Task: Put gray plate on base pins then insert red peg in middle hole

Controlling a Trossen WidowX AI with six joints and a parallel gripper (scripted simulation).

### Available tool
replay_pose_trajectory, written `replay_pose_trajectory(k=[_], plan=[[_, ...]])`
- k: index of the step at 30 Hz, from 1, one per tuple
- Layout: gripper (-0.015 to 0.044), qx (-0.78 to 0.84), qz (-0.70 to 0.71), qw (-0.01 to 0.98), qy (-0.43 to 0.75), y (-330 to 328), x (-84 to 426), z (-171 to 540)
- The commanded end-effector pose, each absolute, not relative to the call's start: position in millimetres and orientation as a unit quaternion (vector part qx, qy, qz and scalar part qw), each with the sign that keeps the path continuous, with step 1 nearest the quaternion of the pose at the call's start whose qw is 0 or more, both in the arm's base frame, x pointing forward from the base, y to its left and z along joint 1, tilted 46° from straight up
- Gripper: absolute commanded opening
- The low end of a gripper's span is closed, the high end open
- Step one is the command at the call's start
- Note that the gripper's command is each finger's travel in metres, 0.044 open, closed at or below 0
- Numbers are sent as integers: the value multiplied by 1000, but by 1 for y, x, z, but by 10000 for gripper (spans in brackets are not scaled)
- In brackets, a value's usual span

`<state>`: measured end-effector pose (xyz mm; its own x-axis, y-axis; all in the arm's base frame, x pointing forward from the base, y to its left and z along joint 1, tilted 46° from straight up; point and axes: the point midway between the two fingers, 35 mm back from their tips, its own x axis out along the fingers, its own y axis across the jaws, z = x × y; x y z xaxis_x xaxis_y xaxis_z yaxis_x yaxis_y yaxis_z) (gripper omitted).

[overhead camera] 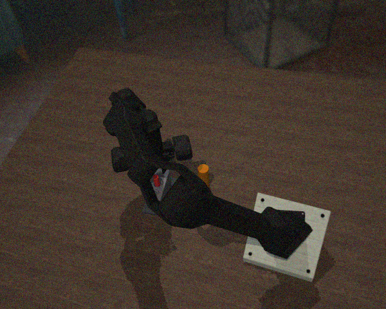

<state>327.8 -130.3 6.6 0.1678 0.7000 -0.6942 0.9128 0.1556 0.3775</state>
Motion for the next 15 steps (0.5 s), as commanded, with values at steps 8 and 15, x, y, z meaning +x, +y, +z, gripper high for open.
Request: replay_pose_trajectory(k=[8, 15], plan=[[150, 634, -126, 425, 634, -136, 326, 13], [150, 634, -126, 425, 634, -139, 324, 17]])
